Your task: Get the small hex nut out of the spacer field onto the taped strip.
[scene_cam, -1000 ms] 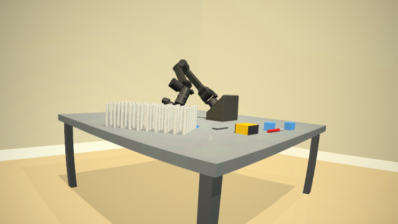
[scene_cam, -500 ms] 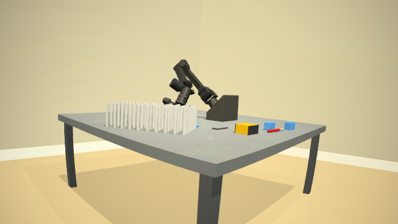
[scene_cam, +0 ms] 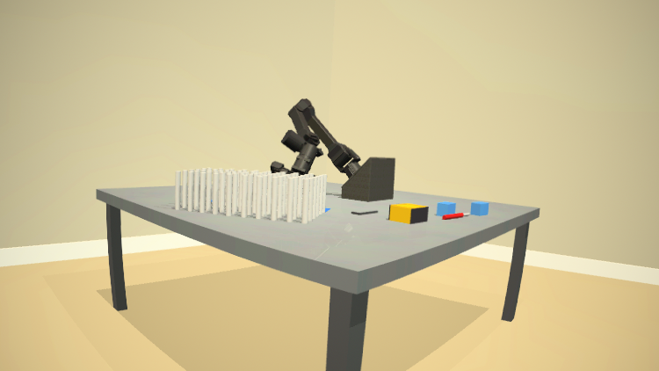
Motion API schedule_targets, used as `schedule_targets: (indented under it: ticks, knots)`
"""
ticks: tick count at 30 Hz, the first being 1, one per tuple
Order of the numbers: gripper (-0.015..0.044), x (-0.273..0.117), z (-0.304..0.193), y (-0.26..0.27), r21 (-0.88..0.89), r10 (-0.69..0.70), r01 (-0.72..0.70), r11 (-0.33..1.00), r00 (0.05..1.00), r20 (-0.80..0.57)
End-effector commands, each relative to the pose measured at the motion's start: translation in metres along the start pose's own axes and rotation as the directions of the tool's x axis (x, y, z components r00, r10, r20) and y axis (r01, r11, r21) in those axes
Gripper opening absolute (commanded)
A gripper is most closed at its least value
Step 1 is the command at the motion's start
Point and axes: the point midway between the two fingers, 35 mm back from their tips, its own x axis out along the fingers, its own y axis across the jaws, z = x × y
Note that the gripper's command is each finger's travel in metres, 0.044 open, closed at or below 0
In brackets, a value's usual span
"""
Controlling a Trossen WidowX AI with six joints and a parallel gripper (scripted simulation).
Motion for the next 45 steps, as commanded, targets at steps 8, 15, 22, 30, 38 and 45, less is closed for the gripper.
schedule_targets:
  ticks: [8, 15, 22, 30, 38, 45]
  knots:
    - [0.0, -0.004, 0.005, -0.001, -0.004, -0.001, 0.001, 1.0, 1.0, -0.006]
    - [0.0, -0.007, 0.009, -0.001, -0.005, -0.001, 0.001, 1.0, 1.0, -0.006]
    - [0.0, -0.009, 0.012, -0.001, -0.005, -0.001, 0.001, 1.0, 1.0, -0.006]
    - [0.0, -0.012, 0.016, -0.001, -0.005, -0.002, 0.002, 1.0, 1.0, -0.006]
    - [0.0, -0.014, 0.019, -0.001, -0.006, -0.002, 0.002, 1.0, 1.0, -0.006]
    - [0.0, -0.016, 0.022, -0.001, -0.006, -0.002, 0.002, 1.0, 1.0, -0.006]
